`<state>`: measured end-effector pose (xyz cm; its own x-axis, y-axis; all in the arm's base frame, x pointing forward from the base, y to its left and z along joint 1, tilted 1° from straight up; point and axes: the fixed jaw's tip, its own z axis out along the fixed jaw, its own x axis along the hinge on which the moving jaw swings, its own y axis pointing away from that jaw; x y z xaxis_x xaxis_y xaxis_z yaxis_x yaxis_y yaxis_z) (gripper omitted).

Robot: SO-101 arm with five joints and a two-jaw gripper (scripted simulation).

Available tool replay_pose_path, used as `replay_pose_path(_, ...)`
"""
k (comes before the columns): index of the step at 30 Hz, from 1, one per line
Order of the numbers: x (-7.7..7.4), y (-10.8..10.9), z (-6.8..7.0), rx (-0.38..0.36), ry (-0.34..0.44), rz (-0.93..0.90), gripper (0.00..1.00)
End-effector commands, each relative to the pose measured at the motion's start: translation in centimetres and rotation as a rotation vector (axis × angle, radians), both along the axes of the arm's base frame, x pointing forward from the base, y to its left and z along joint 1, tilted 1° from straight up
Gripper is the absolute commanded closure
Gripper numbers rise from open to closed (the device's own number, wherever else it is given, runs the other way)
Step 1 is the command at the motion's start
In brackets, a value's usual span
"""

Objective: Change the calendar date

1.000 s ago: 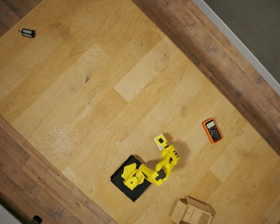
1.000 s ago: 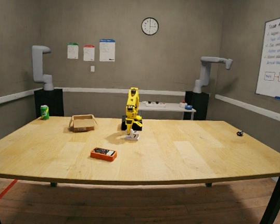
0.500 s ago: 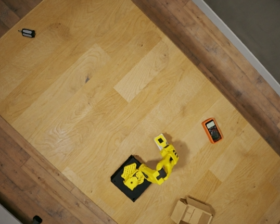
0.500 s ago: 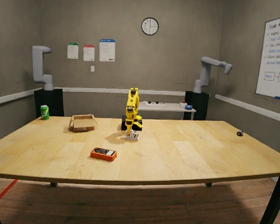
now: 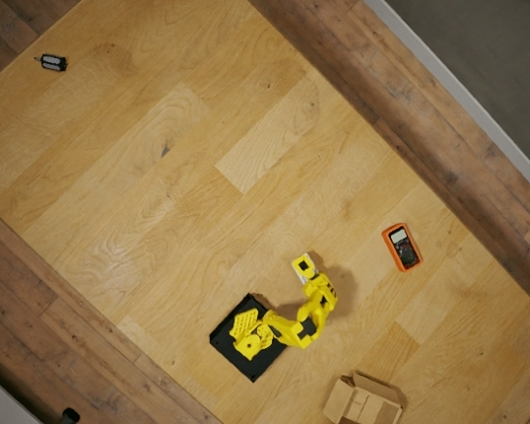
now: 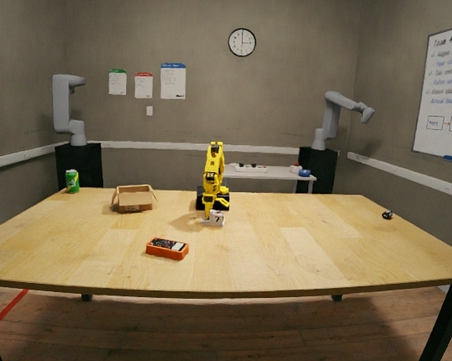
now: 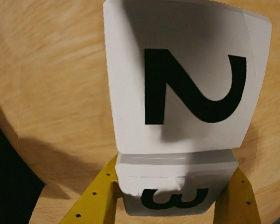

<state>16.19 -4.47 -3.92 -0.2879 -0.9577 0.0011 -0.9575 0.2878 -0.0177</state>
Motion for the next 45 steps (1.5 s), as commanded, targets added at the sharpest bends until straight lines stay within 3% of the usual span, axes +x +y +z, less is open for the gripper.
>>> replay_pose_path(1, -0.38, 0.25, -0.30, 0.006, 0.016, -0.005, 1.00)
replay_pose_path(4, -0.38, 0.25, -0.30, 0.006, 0.016, -0.005, 0.97)
replay_pose_path(13, -0.38, 0.25, -0.30, 0.006, 0.016, -0.005, 0.76)
replay_pose_path(45, -0.38, 0.25, -0.30, 0.006, 0.016, -0.005, 0.65)
